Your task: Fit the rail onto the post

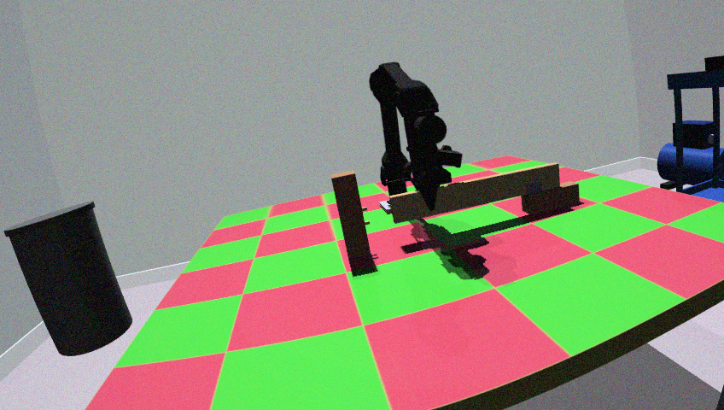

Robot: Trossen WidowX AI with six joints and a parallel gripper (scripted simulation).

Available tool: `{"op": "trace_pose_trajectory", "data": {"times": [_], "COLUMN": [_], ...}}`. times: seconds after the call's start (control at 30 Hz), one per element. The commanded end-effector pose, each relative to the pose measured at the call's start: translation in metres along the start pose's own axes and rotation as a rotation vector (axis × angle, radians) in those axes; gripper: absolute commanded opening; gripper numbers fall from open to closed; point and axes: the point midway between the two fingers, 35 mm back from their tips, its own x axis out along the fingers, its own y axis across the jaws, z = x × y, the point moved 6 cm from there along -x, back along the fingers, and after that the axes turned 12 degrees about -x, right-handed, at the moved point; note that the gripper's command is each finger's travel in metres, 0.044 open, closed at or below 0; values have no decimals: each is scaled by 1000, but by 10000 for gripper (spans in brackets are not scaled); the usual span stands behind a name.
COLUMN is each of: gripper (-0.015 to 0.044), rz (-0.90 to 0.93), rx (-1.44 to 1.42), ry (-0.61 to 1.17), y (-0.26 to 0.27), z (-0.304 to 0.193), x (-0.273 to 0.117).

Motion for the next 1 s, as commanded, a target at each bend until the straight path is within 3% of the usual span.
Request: {"op": "trace_pose_trajectory", "data": {"times": [0.0,0.97], "gripper": [0,0], "rz": [-10,-10], "rx": [-1,-1], "ry": [1,1], "y": [-2,-3], "z": [0,0], "x": [-1,-2]}}
